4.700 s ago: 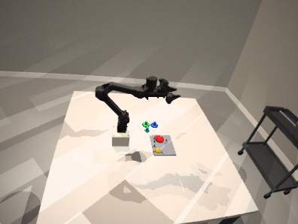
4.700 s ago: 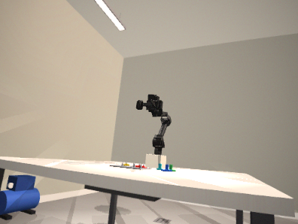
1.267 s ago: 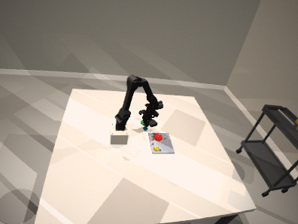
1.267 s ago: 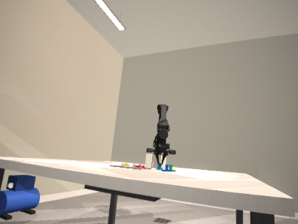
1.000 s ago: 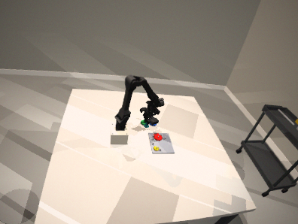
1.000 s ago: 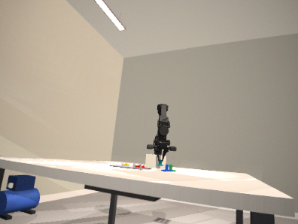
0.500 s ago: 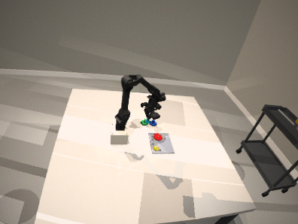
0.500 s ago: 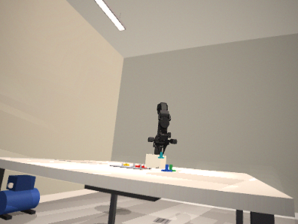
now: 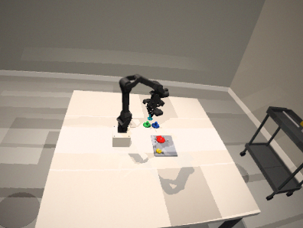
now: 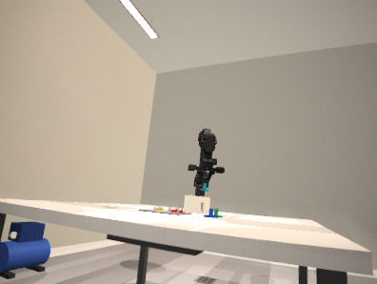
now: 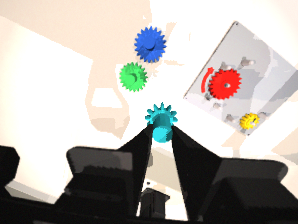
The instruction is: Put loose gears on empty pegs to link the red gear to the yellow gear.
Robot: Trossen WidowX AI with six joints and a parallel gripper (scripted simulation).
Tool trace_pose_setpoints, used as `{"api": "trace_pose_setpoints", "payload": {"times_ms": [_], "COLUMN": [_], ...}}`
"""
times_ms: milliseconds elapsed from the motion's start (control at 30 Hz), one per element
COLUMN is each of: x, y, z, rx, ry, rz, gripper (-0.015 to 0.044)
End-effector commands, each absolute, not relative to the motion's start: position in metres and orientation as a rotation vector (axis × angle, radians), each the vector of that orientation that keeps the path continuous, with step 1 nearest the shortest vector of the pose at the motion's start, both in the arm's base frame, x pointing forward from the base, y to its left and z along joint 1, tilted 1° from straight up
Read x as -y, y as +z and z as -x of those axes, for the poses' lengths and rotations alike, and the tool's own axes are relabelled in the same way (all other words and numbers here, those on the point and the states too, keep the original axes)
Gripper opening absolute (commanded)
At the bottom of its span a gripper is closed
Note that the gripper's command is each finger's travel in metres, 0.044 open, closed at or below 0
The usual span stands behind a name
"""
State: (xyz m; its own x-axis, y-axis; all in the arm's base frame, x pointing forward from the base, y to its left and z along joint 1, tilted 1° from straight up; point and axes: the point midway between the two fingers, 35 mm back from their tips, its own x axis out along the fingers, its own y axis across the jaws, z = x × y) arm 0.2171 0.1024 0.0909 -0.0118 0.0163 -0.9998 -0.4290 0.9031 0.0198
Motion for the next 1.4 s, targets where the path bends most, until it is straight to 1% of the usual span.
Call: {"api": "trace_pose_setpoints", "payload": {"times_ms": [0,300,1367], "x": [-0.101,-0.097,-0.046], "y": [0.109,0.109,0.071], "z": [-0.213,-0.214,-0.245], "rx": [-1.539,-1.541,-1.542], "ry": [0.362,0.357,0.345], "rz": [0.326,0.325,0.325], "gripper": [0.0000,0.0000,0.0000]}}
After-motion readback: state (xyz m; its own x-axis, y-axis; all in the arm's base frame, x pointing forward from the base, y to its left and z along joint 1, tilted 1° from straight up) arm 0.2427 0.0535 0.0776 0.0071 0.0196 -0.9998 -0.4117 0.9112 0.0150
